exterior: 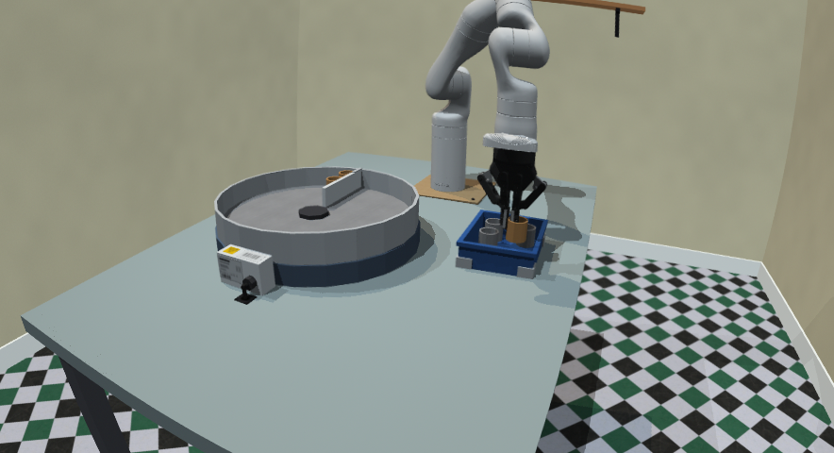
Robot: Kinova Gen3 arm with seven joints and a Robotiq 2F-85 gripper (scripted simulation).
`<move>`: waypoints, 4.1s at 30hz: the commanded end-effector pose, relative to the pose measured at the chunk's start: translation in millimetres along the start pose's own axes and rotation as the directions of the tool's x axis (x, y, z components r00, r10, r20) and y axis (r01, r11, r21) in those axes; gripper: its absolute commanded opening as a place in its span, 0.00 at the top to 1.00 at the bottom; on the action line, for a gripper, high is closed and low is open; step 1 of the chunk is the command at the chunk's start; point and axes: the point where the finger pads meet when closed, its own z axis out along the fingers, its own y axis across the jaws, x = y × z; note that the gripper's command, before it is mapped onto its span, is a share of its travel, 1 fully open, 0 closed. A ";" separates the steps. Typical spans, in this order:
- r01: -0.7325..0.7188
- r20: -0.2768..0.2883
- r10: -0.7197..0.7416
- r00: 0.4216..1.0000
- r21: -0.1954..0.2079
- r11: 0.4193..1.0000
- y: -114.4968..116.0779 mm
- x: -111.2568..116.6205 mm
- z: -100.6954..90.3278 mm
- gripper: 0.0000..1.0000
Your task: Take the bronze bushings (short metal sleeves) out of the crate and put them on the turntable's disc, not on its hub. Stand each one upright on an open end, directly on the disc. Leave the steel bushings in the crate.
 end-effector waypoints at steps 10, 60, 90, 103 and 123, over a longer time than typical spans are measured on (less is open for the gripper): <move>0.002 -0.013 -0.002 1.000 0.006 1.000 -3.8 1.6 -52.8 1.00; 0.000 -0.009 0.000 1.000 0.004 1.000 -2.5 -0.3 -70.5 1.00; -0.002 -0.007 0.002 1.000 0.004 1.000 94.3 -15.9 -69.5 1.00; -0.002 -0.007 0.002 1.000 0.006 1.000 184.0 -29.6 -69.1 1.00; -0.002 -0.009 0.002 1.000 0.008 1.000 299.6 -46.9 -68.6 1.00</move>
